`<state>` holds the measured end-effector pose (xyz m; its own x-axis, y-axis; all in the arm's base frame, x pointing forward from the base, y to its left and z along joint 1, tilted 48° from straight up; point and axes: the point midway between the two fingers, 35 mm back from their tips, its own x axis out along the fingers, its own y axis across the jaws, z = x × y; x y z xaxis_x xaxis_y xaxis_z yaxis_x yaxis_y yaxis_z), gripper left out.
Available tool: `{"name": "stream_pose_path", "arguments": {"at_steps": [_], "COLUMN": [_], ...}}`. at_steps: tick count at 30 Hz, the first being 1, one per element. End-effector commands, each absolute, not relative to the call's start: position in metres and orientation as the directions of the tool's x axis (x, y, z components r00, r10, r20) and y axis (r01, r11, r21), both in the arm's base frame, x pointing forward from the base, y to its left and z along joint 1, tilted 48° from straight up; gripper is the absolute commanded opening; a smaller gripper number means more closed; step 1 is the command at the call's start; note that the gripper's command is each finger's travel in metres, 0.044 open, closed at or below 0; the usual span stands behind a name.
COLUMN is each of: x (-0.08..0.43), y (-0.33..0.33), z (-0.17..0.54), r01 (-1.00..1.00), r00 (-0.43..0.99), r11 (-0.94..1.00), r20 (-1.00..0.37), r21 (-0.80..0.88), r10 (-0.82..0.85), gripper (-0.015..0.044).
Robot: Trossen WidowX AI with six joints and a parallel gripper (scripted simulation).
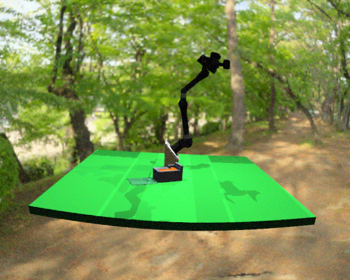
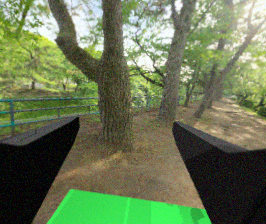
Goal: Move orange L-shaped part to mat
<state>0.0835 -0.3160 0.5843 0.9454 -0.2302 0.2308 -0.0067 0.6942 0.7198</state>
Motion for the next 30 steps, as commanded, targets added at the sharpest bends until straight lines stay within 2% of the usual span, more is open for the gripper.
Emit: {"name": "stream_pose_path", "arguments": {"at_steps": [1,8,9,15,18,20,24,30], "x": [0.083,0.07,0.066,0.06,0.056,0.052,0.067,0.109], "y": [-0.314,-0.284,-0.278,-0.244,-0.208,-0.187,-0.116,-0.026], "z": [0.586,0.613,0.617,0.634,0.65,0.66,0.671,0.662], "r01": [-0.006,-0.001,0.006,0.021,0.068,0.049,0.074,0.167], "r00": [0.944,0.91,0.902,0.873,0.852,0.826,0.818,0.848], "r11": [0.699,0.787,0.805,0.878,0.932,0.938,0.991,0.961], "r20": [0.235,0.327,0.345,0.42,0.466,0.513,0.561,0.529], "r21": [0.715,0.617,0.593,0.477,0.357,0.344,0.112,-0.222], "r10": [-0.232,-0.255,-0.261,-0.249,-0.24,-0.232,-0.125,-0.025], "gripper": [0.0374,0.019,0.018,0.018,0.018,0.018,0.018,0.018]}}
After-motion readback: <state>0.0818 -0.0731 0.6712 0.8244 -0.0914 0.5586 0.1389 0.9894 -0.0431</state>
